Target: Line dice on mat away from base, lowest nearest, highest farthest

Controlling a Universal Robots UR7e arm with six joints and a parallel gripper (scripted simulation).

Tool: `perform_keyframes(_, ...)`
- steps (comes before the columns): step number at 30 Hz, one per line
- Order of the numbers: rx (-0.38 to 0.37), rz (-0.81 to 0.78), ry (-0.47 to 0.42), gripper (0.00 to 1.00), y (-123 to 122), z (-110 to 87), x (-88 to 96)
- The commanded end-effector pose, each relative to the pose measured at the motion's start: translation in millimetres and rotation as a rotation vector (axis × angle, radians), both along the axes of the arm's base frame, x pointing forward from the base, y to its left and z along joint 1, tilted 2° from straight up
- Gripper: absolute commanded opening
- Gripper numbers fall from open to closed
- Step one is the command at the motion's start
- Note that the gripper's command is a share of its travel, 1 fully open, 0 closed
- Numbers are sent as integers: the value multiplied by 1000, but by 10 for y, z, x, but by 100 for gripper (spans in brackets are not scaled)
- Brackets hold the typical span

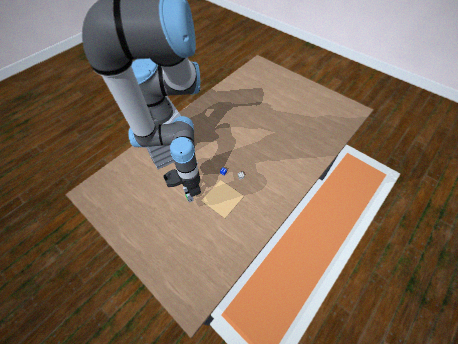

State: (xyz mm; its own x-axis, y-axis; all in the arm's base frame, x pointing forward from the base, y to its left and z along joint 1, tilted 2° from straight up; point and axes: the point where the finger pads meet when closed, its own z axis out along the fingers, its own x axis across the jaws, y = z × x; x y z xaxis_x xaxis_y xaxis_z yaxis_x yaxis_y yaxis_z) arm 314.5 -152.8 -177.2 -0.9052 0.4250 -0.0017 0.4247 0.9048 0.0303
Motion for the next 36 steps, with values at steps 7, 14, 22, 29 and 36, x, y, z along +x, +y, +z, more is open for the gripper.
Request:
perform_keyframes(7,4,-1,3,49,6,320,-22)
perform_keyframes(14,4,-1,3,49,3,369,-21)
perform_keyframes(22,3,-1,2,49,-4,382,-14)
perform_keyframes(29,3,0,2,49,0,378,-15)
perform_keyframes(36,-2,75,-3,49,231,406,151)
